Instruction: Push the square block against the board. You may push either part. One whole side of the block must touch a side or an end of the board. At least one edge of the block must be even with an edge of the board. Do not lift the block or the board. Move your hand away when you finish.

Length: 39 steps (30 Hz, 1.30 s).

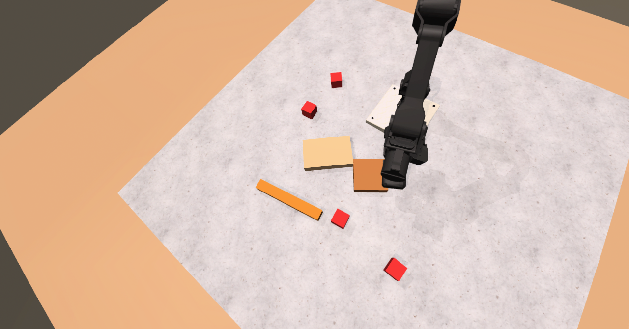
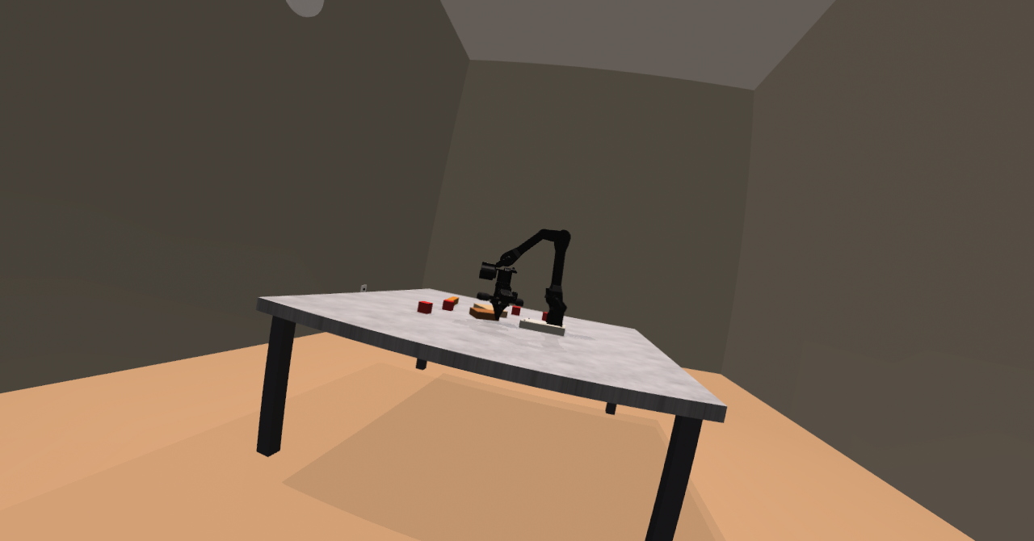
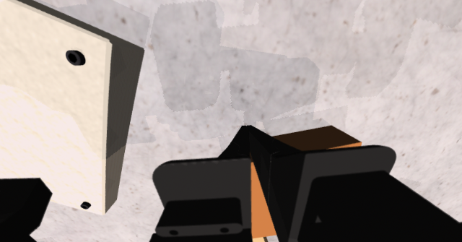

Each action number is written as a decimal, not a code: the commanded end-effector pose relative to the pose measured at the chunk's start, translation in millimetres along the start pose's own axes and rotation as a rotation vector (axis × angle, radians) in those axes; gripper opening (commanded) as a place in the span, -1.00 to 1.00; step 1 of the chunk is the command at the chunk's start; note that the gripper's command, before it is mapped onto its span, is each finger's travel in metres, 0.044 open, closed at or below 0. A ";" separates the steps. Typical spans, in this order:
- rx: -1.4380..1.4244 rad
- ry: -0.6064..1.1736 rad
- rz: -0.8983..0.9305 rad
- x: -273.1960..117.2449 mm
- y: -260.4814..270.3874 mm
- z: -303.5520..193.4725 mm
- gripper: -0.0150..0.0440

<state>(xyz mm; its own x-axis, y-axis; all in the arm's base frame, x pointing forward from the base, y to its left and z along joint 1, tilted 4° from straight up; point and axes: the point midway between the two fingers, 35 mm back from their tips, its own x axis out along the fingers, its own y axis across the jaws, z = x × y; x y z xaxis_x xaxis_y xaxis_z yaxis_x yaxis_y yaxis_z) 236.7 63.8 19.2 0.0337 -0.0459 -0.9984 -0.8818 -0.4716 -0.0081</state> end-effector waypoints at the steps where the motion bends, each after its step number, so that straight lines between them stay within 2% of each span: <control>1: 0.010 0.016 0.003 0.5 -1.9 -9.2 -0.49; 36: 0.010 0.012 0.003 1.7 -0.8 45.4 -0.49; 39: 0.009 0.011 0.003 -25.8 -4.0 41.8 -0.49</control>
<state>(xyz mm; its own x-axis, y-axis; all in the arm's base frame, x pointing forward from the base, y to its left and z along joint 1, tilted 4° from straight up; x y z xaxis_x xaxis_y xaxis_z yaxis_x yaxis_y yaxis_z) 215.7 100.6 19.3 0.0188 -0.0660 -0.9976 -0.8861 -0.4633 0.0140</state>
